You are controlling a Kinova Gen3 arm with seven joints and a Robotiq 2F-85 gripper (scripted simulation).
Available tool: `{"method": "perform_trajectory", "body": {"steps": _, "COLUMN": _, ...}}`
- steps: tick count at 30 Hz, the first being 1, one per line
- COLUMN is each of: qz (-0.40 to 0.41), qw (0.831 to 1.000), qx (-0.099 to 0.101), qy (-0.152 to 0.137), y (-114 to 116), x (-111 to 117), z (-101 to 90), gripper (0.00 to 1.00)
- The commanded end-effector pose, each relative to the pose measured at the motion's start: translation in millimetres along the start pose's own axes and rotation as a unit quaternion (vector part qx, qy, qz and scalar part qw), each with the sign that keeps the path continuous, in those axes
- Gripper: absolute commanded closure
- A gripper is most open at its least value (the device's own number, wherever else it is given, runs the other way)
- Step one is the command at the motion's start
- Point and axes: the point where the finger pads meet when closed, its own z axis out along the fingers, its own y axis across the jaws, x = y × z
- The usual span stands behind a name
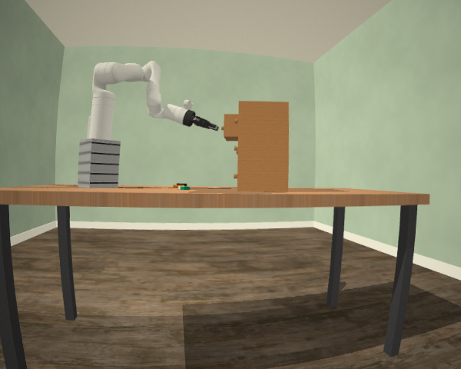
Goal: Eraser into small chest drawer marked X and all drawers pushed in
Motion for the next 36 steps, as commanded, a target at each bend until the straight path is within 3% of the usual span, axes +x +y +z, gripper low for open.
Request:
{"method": "perform_trajectory", "body": {"steps": 1, "qz": -0.006, "qw": 1.000, "qx": 0.008, "qy": -0.001, "y": -6.0, "x": -5.3, "z": -14.2, "gripper": 0.67}}
{"method": "perform_trajectory", "body": {"steps": 13, "qz": -0.006, "qw": 1.000, "qx": 0.008, "qy": -0.001, "y": -5.8, "x": -7.2, "z": -28.0, "gripper": 0.67}}
{"method": "perform_trajectory", "body": {"steps": 23, "qz": -0.006, "qw": 1.000, "qx": 0.008, "qy": -0.001, "y": -5.1, "x": -5.7, "z": -72.2, "gripper": 0.67}}
{"method": "perform_trajectory", "body": {"steps": 36, "qz": -0.006, "qw": 1.000, "qx": 0.007, "qy": -0.005, "y": -5.2, "x": -5.3, "z": -74.5, "gripper": 0.67}}
